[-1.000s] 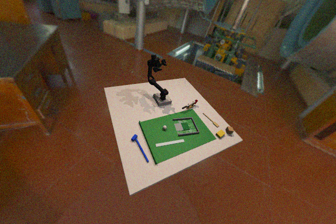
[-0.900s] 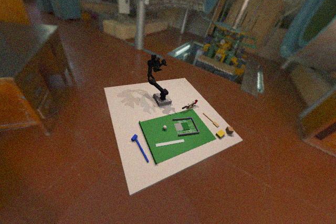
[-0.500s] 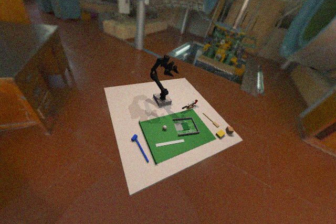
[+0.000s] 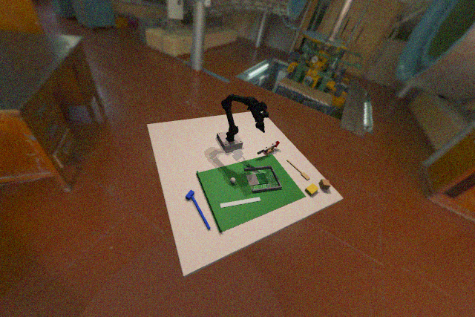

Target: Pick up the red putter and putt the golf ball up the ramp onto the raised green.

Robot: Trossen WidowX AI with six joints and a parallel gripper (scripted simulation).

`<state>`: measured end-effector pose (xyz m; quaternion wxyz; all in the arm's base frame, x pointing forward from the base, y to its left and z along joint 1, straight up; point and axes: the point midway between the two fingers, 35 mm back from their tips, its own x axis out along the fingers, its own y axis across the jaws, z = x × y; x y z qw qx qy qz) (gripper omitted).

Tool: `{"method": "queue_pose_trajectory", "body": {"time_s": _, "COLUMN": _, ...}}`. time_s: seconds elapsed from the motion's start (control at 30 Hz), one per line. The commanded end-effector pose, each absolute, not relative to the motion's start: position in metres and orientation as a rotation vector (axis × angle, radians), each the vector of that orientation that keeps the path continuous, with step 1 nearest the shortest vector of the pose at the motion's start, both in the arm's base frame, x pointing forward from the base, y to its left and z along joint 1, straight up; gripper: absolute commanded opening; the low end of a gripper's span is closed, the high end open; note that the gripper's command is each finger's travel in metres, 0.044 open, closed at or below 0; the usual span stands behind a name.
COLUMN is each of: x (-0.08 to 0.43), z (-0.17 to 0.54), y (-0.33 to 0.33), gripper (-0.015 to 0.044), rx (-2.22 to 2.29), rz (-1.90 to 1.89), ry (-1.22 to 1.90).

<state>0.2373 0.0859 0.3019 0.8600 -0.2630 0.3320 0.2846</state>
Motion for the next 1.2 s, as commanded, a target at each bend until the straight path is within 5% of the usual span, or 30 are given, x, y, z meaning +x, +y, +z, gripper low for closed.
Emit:
{"method": "queue_pose_trajectory", "body": {"time_s": 0.0, "x": 0.264, "z": 0.240, "y": 0.108, "gripper": 0.0440, "rx": -0.729, "rz": 0.796, "ry": 0.812}}
{"method": "queue_pose_trajectory", "body": {"time_s": 0.33, "x": 0.273, "z": 0.092, "y": 0.140, "gripper": 0.0440, "rx": -1.051, "rz": 1.329, "ry": 0.957}}
{"method": "queue_pose_trajectory", "body": {"time_s": 1.17, "x": 0.266, "z": 0.039, "y": 0.146, "gripper": 0.0440, "rx": -1.062, "rz": 1.360, "ry": 0.960}}
